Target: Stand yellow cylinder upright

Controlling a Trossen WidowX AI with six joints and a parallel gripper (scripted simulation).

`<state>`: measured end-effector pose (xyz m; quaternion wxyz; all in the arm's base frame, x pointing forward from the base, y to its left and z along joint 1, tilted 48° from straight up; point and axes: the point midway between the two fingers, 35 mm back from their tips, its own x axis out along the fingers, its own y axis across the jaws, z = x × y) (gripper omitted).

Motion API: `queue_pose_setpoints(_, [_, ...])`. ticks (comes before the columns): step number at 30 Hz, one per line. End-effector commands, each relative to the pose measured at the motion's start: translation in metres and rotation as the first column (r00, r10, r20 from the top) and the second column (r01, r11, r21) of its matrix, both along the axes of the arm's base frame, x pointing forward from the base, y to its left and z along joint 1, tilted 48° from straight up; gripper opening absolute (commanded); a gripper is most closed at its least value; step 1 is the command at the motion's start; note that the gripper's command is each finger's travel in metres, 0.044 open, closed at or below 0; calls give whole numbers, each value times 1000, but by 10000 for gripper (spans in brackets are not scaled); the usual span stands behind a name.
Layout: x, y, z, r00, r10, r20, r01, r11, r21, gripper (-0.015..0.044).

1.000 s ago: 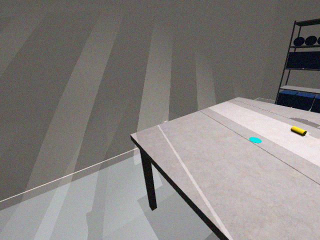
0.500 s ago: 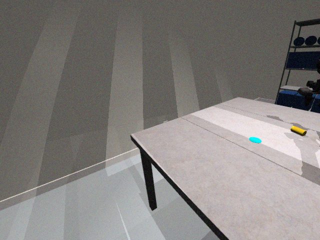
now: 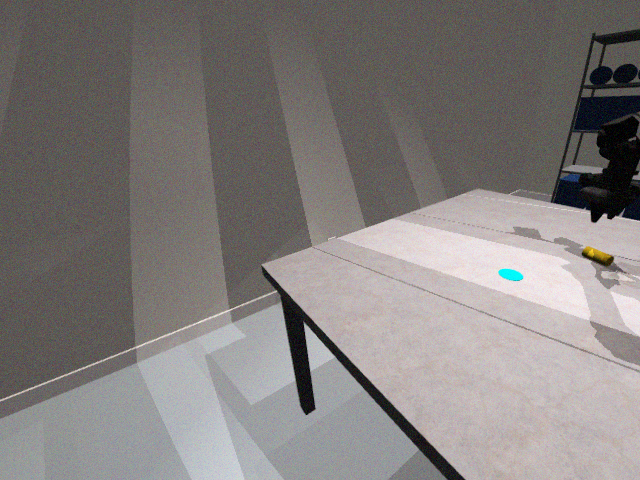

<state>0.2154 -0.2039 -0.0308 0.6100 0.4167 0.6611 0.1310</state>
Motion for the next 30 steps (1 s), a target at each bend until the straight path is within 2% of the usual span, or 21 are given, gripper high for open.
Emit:
queue_pose_setpoints(1, [6, 30, -26, 1000, 13, -5, -13, 1000, 17, 309])
queue_pose_setpoints(5, [7, 71, -60, 1000, 14, -3, -14, 1000, 20, 309])
queue_pose_setpoints(9, [6, 78, -65, 1000, 14, -3, -14, 1000, 21, 309])
queue_pose_setpoints(17, [6, 78, -65, 1000, 14, -3, -14, 1000, 21, 105])
queue_pose_setpoints(30, [8, 60, -57, 1000, 1, -27, -1, 1000, -7, 105])
